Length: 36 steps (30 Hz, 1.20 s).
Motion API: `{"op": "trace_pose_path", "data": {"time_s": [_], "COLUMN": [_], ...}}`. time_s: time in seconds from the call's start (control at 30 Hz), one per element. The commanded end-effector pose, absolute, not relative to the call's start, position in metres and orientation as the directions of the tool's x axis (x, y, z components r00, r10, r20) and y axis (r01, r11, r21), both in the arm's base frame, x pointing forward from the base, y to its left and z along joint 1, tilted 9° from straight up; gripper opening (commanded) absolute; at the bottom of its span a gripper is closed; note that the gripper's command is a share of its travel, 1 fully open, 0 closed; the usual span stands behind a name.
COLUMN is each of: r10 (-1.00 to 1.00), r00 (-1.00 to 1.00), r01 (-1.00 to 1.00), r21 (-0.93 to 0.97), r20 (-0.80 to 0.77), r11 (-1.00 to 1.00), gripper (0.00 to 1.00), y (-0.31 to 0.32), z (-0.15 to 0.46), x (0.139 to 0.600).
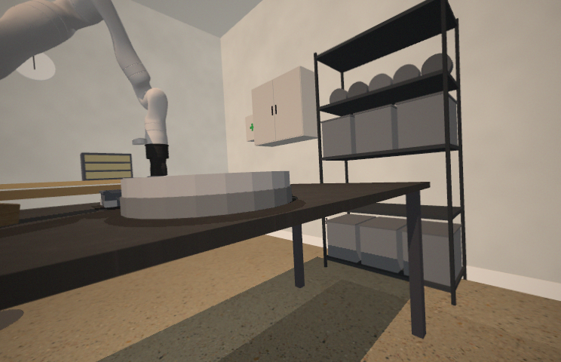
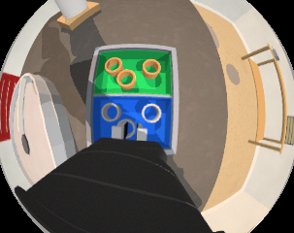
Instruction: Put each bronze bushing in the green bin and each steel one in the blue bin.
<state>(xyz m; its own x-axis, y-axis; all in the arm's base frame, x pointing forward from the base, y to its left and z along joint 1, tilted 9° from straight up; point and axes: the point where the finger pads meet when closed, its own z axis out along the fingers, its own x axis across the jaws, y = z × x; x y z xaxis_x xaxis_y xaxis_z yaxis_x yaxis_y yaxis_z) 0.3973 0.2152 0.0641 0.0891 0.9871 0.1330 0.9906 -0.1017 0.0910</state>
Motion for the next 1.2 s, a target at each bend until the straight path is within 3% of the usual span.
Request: {"op": "trace_pose_path", "data": {"time_s": [0.0, 1.17], "r10": [0.987, 0.987], "r00": [0.088, 0.088], "r01": [0.990, 0.990], "r21": [0.094, 0.094], "r20": [0.135, 0.135], "r11": [-0.102, -0.102], "gripper": [0.42, 0.42], "y": [0.2158, 0.2146], "z": [0.0664, 0.0752], "x": [0.3981, 0.3971]}}
